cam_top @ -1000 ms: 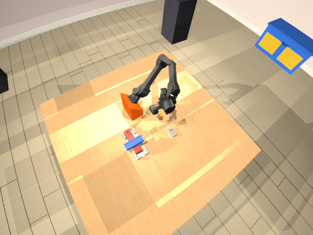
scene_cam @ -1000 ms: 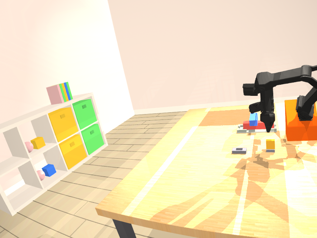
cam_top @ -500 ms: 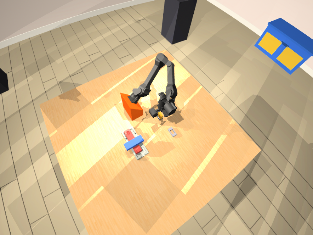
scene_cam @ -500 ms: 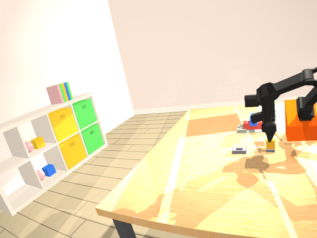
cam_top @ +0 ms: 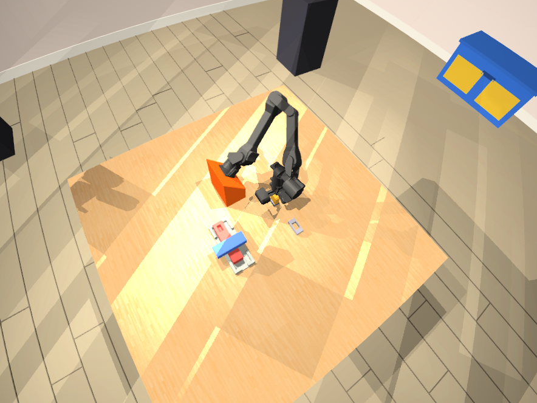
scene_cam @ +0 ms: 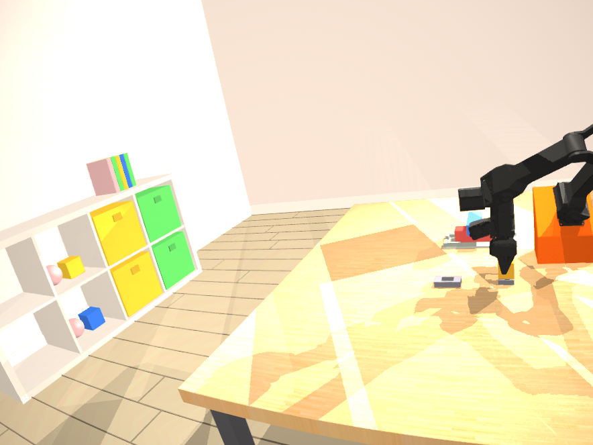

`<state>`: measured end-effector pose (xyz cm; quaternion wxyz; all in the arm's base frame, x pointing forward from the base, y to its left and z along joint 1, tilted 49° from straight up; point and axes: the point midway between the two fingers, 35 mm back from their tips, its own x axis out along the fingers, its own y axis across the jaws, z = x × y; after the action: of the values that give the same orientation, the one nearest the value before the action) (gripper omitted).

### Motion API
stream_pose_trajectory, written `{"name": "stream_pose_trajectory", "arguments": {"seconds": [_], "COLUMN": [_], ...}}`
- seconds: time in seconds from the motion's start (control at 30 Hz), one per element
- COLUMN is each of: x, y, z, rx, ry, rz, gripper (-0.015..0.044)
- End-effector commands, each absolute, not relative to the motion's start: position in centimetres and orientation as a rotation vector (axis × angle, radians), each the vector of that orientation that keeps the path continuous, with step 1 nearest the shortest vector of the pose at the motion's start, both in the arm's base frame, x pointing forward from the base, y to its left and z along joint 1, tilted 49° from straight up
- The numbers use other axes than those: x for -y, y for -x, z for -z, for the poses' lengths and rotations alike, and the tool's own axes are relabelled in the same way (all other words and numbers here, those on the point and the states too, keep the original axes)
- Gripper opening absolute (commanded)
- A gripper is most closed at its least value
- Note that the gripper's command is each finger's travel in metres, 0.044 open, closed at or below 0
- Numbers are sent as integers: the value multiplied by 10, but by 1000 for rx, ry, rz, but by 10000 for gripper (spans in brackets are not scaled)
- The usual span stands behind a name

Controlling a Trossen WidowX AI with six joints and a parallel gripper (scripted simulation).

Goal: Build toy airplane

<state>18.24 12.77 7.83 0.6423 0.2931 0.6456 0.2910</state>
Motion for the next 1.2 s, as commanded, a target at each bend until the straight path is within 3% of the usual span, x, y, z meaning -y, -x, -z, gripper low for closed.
{"name": "stream_pose_trajectory", "arguments": {"seconds": [0.0,0.47,0.9,1.17], "x": [-132,-147,-147,-147], "y": [-180,-178,-178,-178], "z": [-72,-61,-61,-61], "rx": [-1483,-1481,-1481,-1481], "ry": [-672,-678,-678,-678], "rz": [-657,-663,-663,-663], "gripper": [440,440,99,45]}}
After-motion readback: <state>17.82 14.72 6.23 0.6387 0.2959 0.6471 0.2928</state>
